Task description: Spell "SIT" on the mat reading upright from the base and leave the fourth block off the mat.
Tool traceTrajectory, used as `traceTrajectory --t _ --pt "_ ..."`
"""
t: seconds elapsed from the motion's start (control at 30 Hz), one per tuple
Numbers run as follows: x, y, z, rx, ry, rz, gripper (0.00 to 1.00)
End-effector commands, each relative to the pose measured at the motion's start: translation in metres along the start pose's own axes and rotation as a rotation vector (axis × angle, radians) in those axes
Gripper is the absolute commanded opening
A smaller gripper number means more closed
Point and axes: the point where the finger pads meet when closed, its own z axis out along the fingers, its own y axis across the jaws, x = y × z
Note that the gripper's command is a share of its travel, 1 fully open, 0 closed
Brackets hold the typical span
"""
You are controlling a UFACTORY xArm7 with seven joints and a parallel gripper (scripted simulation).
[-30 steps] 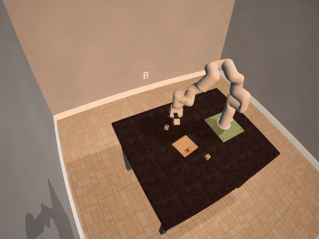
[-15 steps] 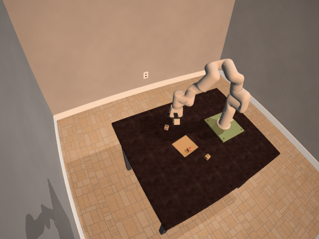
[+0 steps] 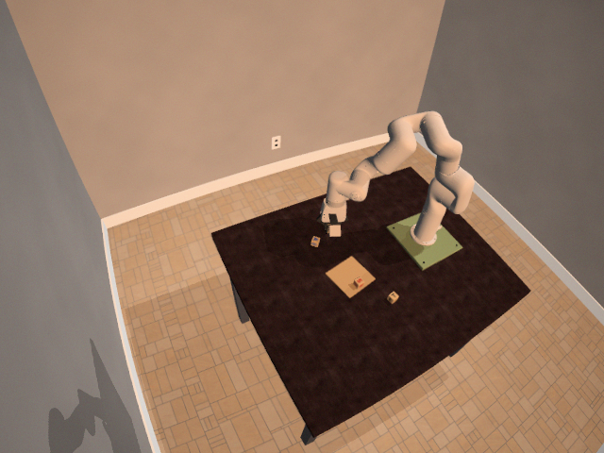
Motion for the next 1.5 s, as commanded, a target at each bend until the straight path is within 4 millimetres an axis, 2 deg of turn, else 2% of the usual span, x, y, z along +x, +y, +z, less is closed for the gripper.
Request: traceTrajectory --t 0.0,0.1,0.27,0.33,0.43,0.53,1.13,1.47 --pt "0.000 0.002 -0.009 -0.005 0.000 0.000 0.27" --pt "0.000 0.002 -0.026 -0.005 0.000 0.000 0.27" --pt "0.000 0.002 -0.066 -0.005 0.000 0.000 0.27" --pt "0.000 0.002 -0.066 -0.005 0.000 0.000 0.27" --pt "0.000 0.002 -0.086 -0.005 0.000 0.000 0.27" --pt "0.000 0.002 -0.097 -0.005 0.000 0.000 0.27" --pt "0.000 0.002 -0.101 -0.006 0.002 0.002 0.27" --pt "0.007 0.003 -0.100 -0.010 0.033 0.031 0.27"
